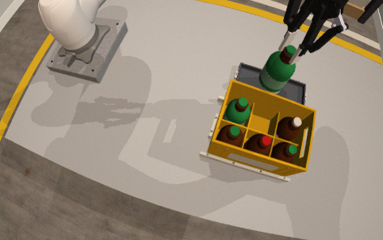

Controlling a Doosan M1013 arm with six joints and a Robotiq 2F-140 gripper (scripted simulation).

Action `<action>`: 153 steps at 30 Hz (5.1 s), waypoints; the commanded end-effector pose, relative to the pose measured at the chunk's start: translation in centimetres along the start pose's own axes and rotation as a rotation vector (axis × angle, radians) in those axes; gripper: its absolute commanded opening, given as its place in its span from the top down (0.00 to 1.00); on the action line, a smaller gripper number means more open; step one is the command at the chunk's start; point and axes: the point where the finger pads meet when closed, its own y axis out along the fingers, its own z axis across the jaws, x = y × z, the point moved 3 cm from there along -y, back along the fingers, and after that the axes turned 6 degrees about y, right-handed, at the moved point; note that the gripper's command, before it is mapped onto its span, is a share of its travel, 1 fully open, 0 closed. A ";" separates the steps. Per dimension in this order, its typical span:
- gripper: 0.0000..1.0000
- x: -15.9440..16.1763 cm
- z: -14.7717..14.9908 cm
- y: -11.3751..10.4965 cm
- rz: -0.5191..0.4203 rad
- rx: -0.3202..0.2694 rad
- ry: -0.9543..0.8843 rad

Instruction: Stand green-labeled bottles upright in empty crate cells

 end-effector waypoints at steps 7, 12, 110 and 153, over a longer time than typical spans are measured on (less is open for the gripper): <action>1.00 -0.7 -1.9 0.2 0.000 0.006 -0.004; 1.00 -1.0 -2.9 0.2 0.000 0.006 -0.004; 1.00 -2.6 -7.0 0.3 0.000 0.006 -0.004; 1.00 -2.8 -7.3 0.8 0.000 0.006 -0.004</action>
